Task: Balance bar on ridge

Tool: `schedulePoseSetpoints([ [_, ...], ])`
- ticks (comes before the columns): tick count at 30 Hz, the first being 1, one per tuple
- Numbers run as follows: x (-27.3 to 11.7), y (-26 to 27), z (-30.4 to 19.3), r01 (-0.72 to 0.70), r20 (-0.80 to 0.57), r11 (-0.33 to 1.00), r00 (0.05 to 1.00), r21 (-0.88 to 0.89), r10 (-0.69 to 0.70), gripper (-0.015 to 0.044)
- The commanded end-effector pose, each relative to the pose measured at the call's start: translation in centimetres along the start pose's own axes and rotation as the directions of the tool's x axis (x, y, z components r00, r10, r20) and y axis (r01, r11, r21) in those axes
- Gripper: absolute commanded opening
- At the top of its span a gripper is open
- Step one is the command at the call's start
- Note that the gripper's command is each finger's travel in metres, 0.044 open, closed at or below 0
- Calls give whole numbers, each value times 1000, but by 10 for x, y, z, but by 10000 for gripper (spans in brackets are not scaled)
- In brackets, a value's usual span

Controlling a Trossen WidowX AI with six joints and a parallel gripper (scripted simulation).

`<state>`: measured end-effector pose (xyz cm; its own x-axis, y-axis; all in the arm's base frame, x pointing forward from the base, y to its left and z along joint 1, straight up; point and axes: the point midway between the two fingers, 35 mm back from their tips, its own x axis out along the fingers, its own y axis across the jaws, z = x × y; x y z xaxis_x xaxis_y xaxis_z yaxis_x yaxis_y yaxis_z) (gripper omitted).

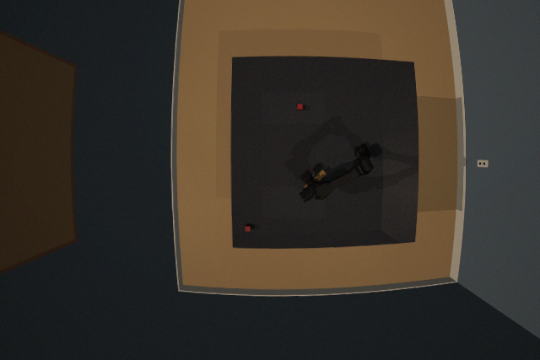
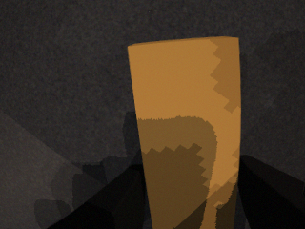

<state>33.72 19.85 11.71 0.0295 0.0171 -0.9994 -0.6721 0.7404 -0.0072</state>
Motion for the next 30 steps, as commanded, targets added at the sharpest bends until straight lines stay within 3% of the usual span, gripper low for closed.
schedulePoseSetpoints([
  [1, 0, 0, 0, 0, 0, 1000, 1000, 0, 0, 185],
  [6, 0, 0, 0, 0, 0, 1000, 1000, 0, 0, 185],
  [16, 0, 0, 0, 0, 0, 1000, 1000, 0, 0, 440],
  [20, -8, 0, 1, 1, 6, 1000, 1000, 0, -1, 440],
  [27, -92, 0, -1, 15, 71, 1000, 997, 1, -15, 440],
  [30, -99, 1, -2, 16, 77, 1000, 997, 1, -16, 440],
])
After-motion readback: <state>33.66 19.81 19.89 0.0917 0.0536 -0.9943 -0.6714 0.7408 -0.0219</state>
